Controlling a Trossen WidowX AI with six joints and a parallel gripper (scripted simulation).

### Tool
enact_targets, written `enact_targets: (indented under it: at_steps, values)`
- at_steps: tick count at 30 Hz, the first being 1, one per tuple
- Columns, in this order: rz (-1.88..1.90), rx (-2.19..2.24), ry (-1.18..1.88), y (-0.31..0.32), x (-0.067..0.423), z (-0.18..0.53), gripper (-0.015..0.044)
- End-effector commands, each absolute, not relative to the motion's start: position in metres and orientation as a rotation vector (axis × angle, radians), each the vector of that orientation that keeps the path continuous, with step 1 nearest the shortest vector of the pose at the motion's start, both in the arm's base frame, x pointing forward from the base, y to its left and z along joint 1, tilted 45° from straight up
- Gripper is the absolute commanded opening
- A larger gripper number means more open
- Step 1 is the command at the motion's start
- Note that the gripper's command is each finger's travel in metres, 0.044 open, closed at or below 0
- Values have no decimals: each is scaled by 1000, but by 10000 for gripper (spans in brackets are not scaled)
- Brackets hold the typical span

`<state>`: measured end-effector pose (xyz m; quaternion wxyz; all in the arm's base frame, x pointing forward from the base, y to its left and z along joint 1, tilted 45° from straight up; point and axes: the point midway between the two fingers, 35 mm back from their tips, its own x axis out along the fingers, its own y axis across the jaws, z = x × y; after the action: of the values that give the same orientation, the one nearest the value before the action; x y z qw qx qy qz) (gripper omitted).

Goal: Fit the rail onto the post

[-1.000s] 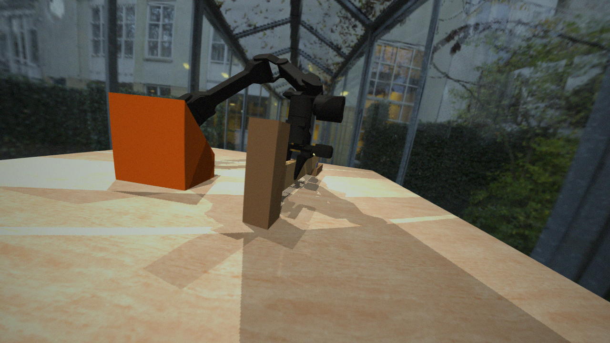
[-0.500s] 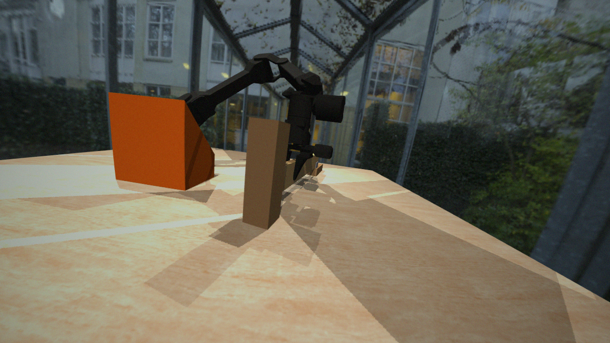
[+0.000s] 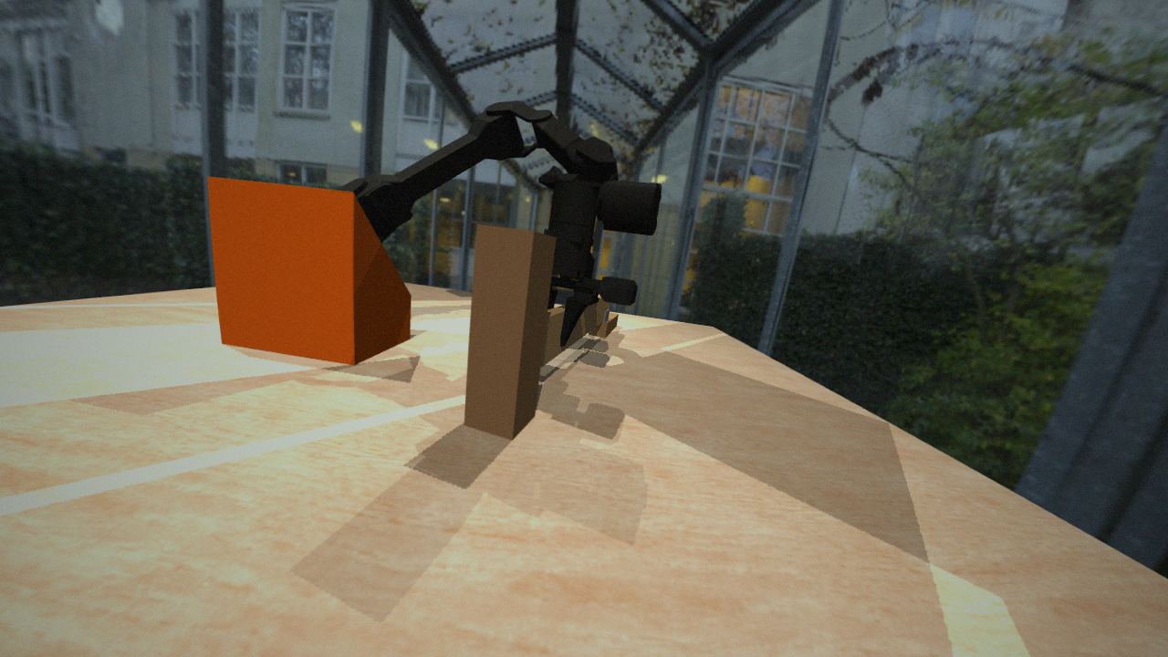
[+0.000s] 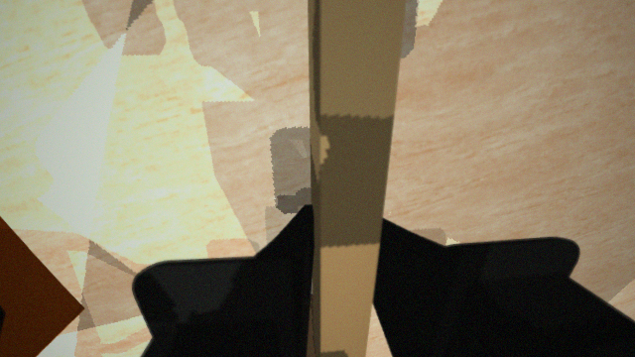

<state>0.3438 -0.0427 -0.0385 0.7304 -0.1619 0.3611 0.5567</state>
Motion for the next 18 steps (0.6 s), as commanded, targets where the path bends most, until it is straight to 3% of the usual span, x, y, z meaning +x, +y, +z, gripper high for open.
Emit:
enact_targets:
  at_steps: [1,18]
  values:
    - [1219,-360,795,-47,343,-39,0]
    - [1219,-360,795,-51,342,-42,0]
